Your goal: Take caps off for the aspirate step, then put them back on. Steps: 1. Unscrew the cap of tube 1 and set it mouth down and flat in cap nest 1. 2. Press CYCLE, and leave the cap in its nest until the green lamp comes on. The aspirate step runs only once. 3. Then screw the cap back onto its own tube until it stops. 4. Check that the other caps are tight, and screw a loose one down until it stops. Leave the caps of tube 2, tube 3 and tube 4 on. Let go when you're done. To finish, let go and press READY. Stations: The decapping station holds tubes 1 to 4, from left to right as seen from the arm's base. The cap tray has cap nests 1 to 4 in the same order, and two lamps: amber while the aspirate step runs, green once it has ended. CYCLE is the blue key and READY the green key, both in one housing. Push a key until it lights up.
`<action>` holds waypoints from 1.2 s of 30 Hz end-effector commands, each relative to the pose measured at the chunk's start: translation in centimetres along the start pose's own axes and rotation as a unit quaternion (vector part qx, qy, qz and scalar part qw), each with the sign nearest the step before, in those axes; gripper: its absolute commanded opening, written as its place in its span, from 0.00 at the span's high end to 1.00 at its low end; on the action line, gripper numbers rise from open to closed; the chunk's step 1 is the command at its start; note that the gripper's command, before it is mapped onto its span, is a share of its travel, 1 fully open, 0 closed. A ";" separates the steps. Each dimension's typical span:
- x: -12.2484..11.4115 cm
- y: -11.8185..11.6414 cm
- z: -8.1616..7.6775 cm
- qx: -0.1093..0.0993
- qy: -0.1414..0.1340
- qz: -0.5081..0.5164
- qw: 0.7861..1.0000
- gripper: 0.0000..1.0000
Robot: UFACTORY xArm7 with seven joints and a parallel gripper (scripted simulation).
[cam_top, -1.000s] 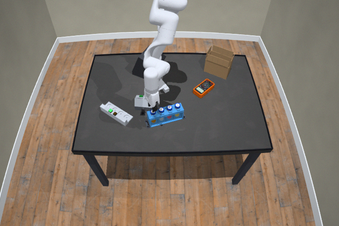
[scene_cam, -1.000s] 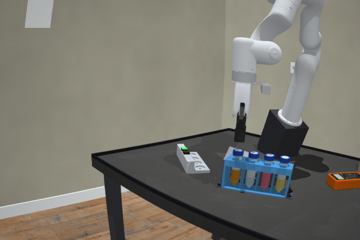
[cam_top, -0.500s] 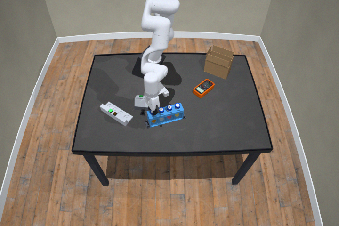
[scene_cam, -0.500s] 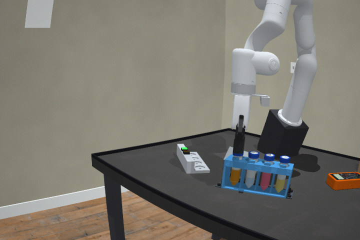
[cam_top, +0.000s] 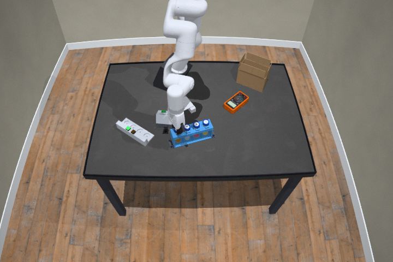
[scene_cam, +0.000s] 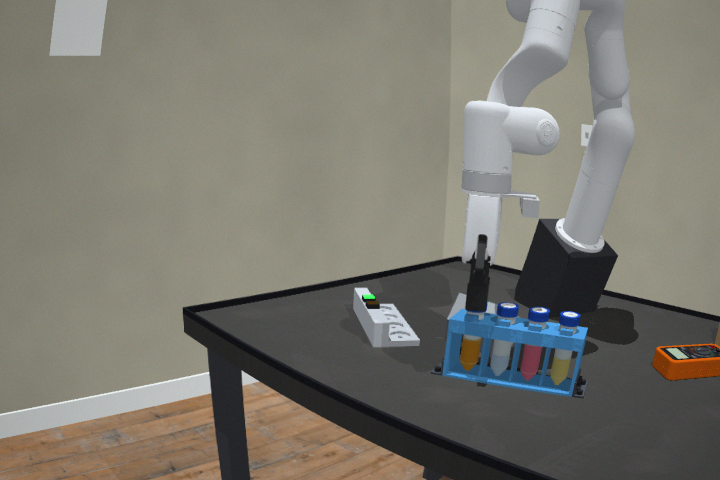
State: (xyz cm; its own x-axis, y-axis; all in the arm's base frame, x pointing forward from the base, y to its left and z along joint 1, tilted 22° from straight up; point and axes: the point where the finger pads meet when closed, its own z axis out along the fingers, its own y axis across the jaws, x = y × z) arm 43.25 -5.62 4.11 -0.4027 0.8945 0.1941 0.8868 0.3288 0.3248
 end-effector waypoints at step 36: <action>-0.1 0.1 0.3 -0.001 -0.001 0.090 0.996 1.00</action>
State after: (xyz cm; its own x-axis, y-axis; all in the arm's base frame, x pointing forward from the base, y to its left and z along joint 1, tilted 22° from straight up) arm 43.35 -5.49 3.73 -0.2686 0.9329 0.2401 0.9360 0.1938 0.2939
